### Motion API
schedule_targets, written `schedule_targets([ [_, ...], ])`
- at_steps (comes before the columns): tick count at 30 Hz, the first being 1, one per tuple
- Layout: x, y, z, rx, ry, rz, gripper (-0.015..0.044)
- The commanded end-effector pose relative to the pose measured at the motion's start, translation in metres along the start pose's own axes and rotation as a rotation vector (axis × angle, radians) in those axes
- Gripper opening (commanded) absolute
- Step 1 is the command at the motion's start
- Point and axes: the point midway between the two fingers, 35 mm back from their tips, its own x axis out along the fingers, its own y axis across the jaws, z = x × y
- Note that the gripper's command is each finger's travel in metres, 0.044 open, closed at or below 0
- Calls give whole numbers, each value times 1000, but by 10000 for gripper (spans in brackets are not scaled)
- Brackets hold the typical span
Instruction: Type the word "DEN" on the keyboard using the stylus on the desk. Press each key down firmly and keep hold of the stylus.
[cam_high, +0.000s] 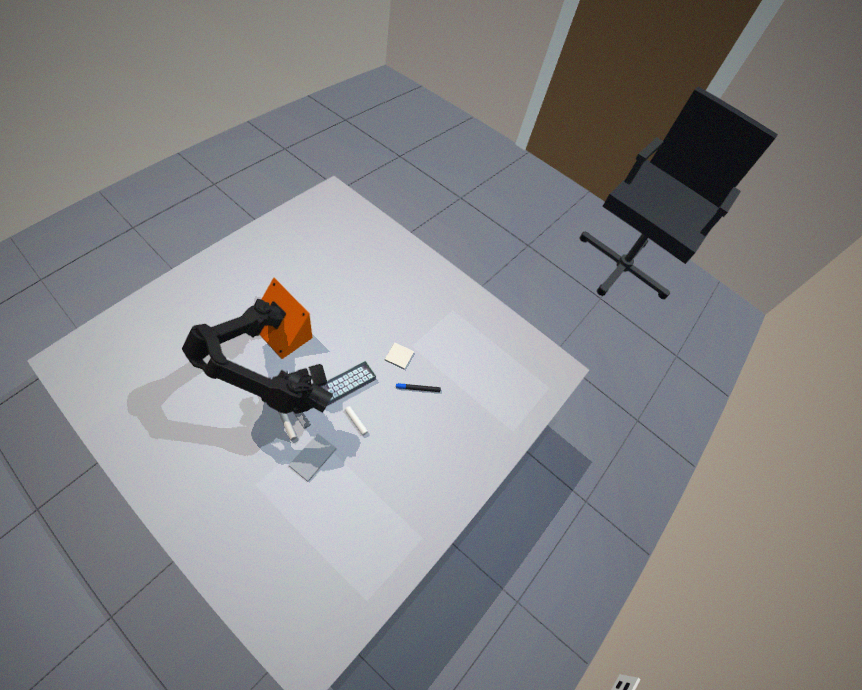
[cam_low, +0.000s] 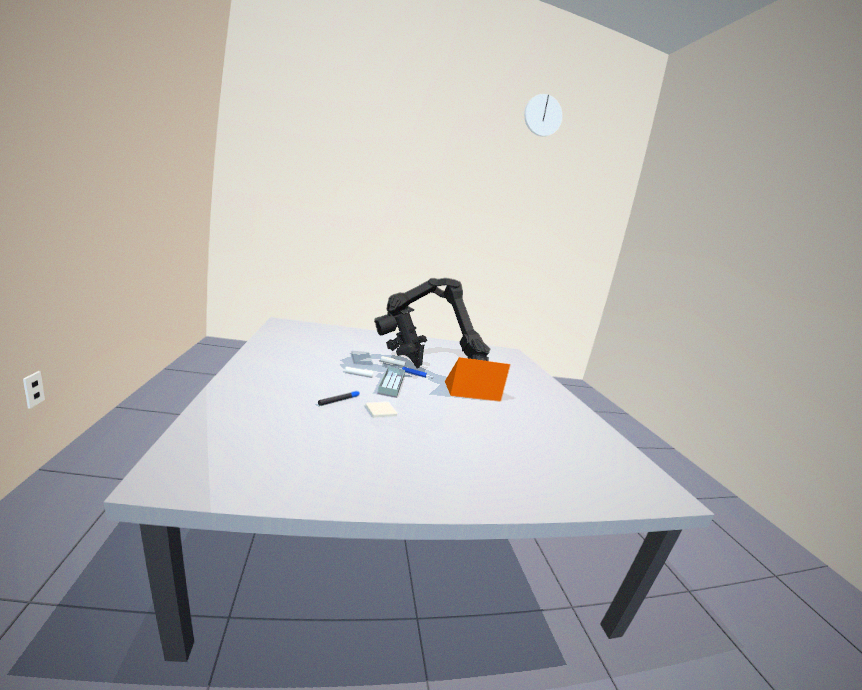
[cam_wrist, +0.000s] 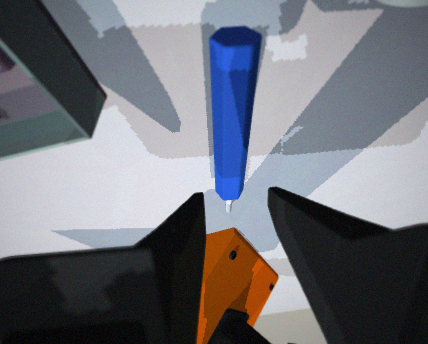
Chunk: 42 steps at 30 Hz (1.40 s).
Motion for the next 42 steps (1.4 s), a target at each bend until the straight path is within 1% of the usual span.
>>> schedule_targets([
  [1, 4, 0, 2, -5, 3, -8, 150],
  [42, 24, 0, 13, -4, 2, -9, 150],
])
